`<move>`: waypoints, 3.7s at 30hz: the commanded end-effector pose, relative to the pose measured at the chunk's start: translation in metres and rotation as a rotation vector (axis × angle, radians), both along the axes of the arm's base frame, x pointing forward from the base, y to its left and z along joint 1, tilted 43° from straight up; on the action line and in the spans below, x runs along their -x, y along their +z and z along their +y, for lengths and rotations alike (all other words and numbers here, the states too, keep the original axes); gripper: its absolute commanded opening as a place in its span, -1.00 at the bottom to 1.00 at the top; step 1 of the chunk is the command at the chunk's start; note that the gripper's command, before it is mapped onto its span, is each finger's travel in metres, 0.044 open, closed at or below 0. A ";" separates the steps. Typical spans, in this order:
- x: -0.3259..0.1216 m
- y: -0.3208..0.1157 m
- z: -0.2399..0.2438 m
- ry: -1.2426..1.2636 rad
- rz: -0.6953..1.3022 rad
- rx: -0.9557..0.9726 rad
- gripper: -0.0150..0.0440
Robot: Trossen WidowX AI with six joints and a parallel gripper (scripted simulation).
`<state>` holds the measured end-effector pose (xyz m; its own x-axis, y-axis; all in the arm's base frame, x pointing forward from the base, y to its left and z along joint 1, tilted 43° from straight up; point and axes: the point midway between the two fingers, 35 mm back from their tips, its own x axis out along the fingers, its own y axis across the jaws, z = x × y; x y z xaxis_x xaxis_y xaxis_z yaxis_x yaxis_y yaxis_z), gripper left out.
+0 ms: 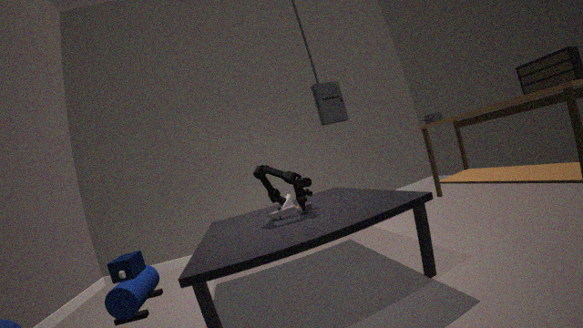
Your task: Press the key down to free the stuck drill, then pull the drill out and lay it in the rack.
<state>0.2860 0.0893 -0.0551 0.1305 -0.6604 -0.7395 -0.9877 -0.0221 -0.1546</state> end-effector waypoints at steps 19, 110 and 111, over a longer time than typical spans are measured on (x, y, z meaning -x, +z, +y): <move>0.002 0.002 0.003 0.004 0.001 0.006 -0.49; 0.001 -0.020 0.066 0.004 0.000 0.000 -0.49; 0.001 -0.019 0.066 0.004 0.000 0.000 -0.49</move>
<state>0.2855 0.1531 -0.0764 0.1348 -0.6632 -0.7362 -0.9877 -0.0305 -0.1534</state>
